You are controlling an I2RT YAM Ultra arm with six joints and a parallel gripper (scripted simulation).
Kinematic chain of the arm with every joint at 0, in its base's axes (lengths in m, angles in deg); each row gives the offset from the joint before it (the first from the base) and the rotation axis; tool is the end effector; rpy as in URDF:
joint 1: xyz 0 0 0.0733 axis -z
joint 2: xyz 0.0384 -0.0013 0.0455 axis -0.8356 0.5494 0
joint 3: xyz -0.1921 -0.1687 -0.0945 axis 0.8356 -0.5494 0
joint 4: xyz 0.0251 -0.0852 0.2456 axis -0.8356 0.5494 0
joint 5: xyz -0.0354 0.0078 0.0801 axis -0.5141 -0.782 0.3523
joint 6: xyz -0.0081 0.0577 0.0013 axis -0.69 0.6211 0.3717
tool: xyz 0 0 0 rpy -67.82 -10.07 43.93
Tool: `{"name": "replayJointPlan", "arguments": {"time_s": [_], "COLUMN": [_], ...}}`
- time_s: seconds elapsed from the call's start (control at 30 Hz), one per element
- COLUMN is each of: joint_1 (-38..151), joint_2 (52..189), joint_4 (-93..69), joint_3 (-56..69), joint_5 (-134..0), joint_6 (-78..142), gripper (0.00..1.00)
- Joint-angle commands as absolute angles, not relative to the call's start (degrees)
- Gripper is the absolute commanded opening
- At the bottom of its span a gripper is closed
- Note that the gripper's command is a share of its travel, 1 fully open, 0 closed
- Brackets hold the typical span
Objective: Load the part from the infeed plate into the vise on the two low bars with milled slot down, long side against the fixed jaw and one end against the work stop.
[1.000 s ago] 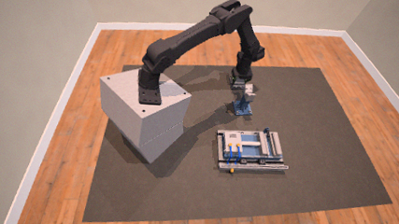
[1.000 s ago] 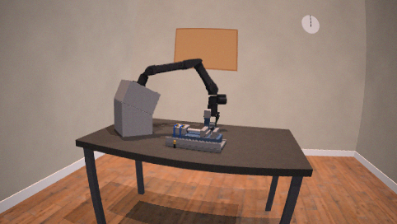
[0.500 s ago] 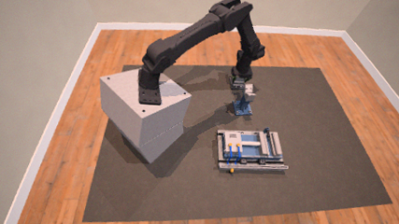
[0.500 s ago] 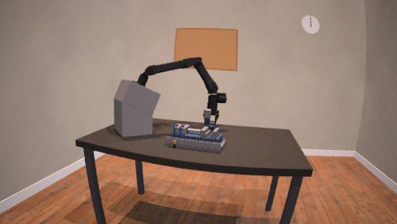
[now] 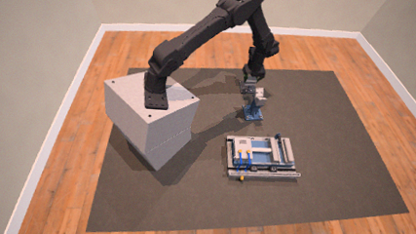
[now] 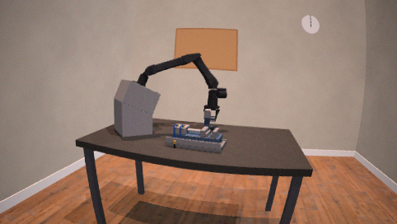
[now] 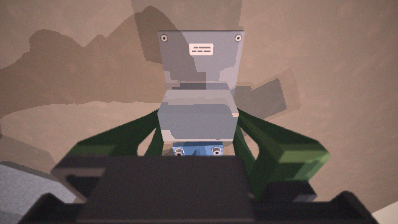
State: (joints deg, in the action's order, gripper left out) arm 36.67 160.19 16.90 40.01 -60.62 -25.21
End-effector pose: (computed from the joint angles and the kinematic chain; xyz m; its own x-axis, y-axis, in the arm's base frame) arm 0.4712 0.1774 0.1136 -0.1347 -0.9502 -0.2810 -0.9382 0.2135 -0.2724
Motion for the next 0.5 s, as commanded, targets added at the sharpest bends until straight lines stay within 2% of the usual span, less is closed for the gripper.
{"name": "replayJointPlan", "arguments": {"time_s": [0.0,0.47], "joint_1": [37.5,38.1], "joint_2": [156.6,149.5], "joint_4": [19.0,24.2], "joint_3": [38.8,37.3], "joint_5": [-60.0,-59.8], "joint_6": [-25.7,-26.3], "gripper": [0.0,0.0]}}
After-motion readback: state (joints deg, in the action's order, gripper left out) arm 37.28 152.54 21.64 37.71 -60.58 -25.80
